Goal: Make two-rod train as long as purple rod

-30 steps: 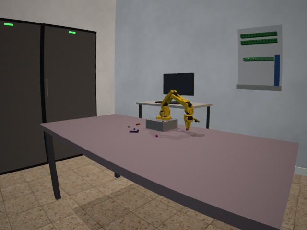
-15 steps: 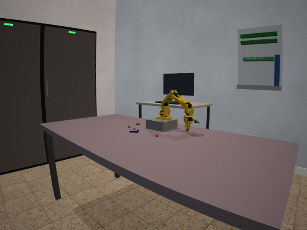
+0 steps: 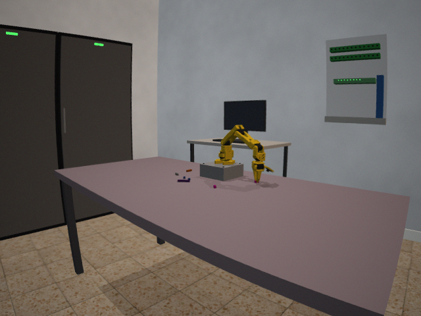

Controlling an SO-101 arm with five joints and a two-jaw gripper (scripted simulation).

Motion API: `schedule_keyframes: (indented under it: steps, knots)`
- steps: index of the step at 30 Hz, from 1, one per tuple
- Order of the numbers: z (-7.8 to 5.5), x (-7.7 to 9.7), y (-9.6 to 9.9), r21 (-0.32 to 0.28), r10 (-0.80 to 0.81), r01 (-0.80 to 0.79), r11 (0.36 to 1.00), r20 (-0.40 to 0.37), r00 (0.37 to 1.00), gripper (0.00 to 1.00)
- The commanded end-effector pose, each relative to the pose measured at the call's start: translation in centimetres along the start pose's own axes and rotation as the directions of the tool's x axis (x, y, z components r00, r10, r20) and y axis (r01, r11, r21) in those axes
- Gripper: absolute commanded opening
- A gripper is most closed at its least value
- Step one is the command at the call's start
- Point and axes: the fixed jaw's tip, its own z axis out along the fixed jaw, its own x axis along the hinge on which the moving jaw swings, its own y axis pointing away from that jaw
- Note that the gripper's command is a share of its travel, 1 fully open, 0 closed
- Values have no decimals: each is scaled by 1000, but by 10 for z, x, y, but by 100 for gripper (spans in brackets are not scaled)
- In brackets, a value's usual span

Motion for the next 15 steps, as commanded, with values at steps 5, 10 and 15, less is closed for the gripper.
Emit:
schedule_keyframes:
  steps: [5,10,15]
  knots:
    - [3,-3,0,3,1,-1,1000,3,1000,0]
    - [3,-4,-2,18,1,-1,1000,10,1000,0]
    - [3,-4,-2,18,1,-1,1000,10,1000,0]
